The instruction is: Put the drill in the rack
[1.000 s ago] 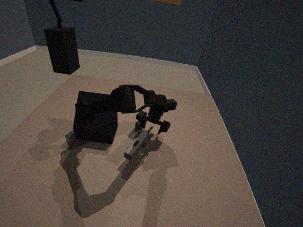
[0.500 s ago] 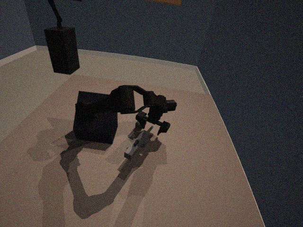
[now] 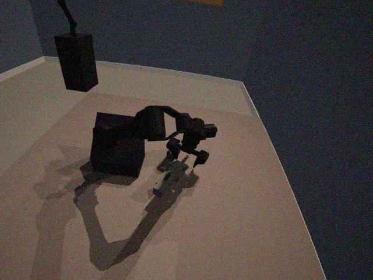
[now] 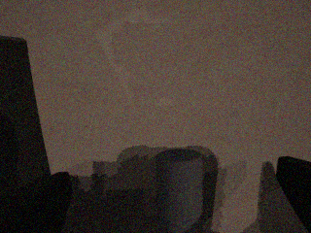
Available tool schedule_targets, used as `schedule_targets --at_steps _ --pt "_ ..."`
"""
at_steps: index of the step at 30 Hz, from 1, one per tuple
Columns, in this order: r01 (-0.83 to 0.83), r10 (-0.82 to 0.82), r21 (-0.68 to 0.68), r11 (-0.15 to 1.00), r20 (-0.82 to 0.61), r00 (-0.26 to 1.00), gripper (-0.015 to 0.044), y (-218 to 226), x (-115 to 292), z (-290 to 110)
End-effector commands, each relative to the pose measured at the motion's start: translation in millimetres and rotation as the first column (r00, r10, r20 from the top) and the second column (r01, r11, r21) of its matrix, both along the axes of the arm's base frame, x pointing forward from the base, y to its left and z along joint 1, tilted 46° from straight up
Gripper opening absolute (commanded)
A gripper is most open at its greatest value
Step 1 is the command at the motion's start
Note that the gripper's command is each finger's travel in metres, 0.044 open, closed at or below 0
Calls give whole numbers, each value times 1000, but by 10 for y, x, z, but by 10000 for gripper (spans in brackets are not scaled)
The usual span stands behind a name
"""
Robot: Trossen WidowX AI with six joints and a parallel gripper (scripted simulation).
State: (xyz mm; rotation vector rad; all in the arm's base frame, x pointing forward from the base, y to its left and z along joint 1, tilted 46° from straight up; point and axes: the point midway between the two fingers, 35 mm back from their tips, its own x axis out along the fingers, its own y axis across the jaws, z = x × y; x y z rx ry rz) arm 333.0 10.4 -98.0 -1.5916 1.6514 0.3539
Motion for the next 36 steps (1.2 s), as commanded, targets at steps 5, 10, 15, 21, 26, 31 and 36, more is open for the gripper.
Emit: schedule_targets --at_steps 5,10,15,21,26,31,36 --pt "0 0 -6 1000 -3 1000 440 -38 -18 4" --pt "0 0 -6 1000 -3 1000 440 -48 -22 5" --pt "0 0 -7 1000 -3 1000 440 -56 -25 6" --pt "-1 1 0 1000 2 1000 361 -31 -12 5" --pt "-1 1 0 1000 2 1000 230 -31 -12 5" --pt "-1 1 0 1000 2 1000 99 -31 -12 5" --pt "-1 1 0 1000 2 1000 7 -31 -12 5"
